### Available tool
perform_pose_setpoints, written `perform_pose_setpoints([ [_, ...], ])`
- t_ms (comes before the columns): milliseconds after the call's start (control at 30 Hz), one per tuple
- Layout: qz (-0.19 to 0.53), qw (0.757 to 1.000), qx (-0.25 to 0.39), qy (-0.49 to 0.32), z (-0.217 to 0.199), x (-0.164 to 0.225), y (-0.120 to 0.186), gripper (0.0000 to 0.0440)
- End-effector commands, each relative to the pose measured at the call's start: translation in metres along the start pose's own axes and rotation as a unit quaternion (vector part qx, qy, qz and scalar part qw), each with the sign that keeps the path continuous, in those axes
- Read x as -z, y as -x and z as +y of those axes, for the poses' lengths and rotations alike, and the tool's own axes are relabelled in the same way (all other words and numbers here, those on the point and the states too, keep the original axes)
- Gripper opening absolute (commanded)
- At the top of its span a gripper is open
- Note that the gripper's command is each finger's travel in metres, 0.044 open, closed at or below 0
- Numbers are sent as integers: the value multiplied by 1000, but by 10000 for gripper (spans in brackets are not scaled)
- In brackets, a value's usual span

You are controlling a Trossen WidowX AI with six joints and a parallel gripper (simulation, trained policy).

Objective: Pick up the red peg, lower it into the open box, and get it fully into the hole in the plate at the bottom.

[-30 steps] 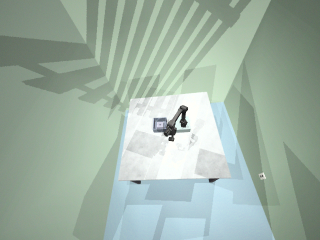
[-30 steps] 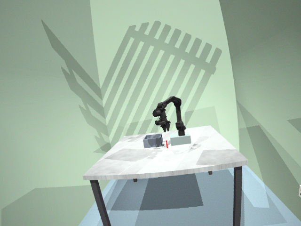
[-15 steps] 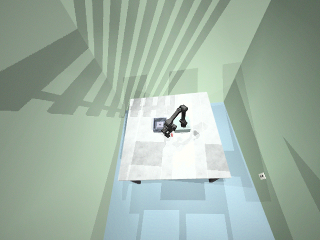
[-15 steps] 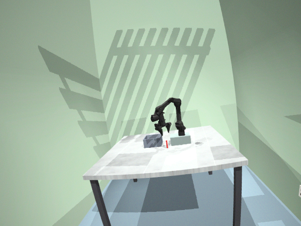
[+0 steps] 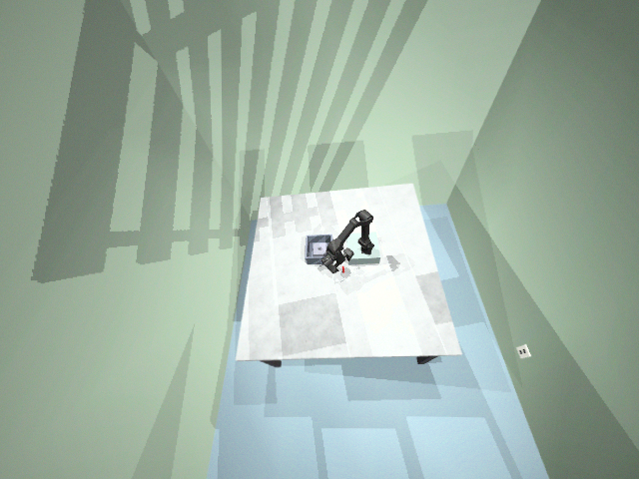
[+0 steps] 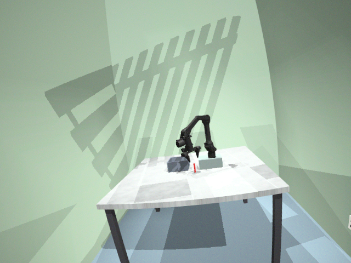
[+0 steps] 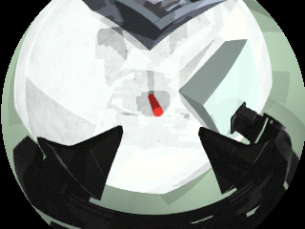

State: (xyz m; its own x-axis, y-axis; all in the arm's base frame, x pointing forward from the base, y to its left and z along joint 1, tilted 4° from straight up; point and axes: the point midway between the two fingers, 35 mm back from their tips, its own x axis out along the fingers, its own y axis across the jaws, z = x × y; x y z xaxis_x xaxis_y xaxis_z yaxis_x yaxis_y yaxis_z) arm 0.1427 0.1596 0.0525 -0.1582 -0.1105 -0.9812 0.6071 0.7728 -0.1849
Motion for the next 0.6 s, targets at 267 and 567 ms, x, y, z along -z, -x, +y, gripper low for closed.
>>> perform_pose_setpoints([
  [267,-11,1000,-1,-16,6,-10,-42,440],
  [567,-19,1000,-7,-12,10,-15,-72,420],
])
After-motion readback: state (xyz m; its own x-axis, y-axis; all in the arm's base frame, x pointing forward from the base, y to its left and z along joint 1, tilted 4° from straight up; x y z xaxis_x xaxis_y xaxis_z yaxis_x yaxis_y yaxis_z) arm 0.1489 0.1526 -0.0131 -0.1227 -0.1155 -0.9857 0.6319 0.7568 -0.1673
